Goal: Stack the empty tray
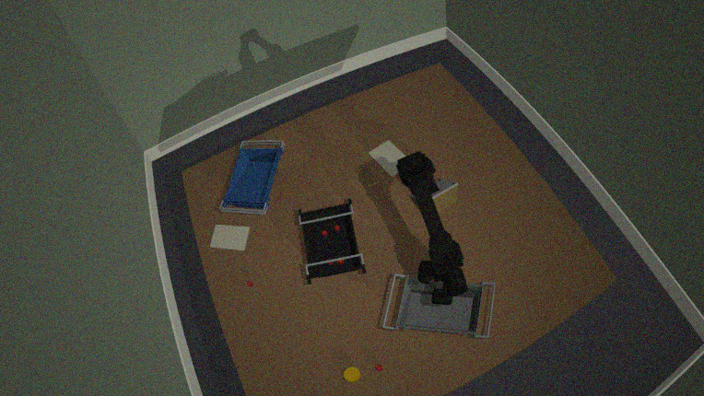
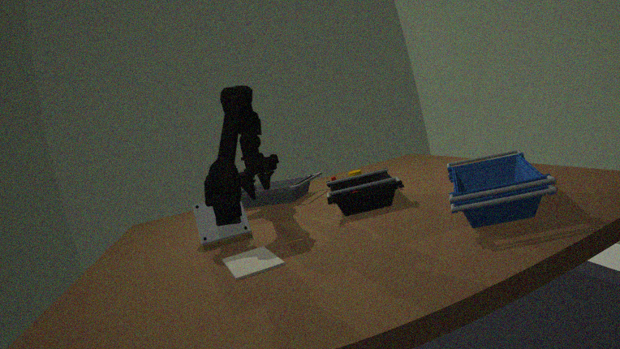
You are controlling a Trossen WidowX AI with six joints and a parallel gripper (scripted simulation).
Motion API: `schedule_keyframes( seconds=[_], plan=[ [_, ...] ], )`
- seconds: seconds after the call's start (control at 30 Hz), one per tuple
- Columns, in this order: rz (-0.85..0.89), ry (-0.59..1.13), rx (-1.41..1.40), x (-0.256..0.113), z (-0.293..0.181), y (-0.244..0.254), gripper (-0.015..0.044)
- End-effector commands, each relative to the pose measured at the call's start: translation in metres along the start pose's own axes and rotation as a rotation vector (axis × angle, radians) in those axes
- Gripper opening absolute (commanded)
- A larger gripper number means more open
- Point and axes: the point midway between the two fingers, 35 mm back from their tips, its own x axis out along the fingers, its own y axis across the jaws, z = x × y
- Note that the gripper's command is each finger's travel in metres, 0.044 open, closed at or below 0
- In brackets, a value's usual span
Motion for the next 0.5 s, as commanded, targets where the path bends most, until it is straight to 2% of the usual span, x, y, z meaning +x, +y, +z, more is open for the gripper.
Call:
schedule_keyframes(
  seconds=[0.0, 0.3, 0.47],
  plan=[
    [-0.003, -0.005, -0.005, 0.0225, 0.0013, -0.0024, 0.0440],
    [-0.003, -0.005, -0.005, 0.0293, 0.0016, -0.0033, 0.0440],
    [-0.003, -0.005, -0.005, 0.0293, 0.0016, -0.0033, 0.0367]
  ],
)
